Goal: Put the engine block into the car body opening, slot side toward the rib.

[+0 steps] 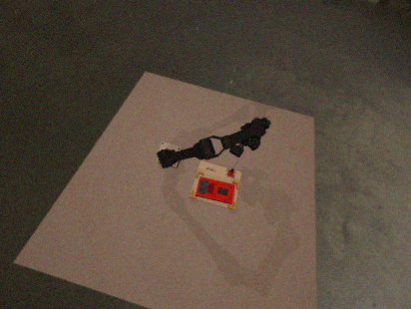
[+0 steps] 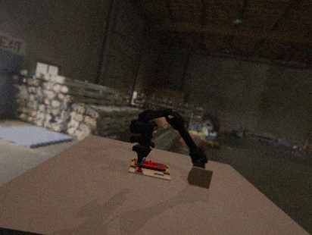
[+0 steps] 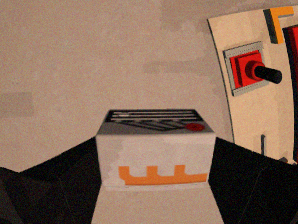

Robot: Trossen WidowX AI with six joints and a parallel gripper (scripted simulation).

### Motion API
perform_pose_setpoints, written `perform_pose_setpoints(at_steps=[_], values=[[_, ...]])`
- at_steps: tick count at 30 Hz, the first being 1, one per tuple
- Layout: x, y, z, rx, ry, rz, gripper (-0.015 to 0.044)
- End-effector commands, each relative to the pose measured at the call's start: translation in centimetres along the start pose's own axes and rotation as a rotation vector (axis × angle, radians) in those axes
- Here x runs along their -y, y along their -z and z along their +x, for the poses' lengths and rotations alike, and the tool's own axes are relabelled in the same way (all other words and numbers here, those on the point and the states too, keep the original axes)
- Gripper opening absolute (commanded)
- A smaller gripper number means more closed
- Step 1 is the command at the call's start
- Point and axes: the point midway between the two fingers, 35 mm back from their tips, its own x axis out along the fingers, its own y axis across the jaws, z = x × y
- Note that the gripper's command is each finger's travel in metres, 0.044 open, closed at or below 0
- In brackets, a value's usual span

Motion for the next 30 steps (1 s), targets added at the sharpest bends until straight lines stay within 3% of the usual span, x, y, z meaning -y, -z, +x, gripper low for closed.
perform_pose_setpoints(at_steps=[1, 9, 20, 30], values=[[0.4, 0.0, -1.9, 0.008, -0.017, 0.012, 0.0], [1.0, 0.5, -3.9, 0.007, -0.015, 0.012, 0.0], [0.9, 0.6, -2.0, 0.012, -0.015, 0.012, 0.0], [0.6, 1.1, -2.2, 0.147, -0.015, 0.01, 0.0]])
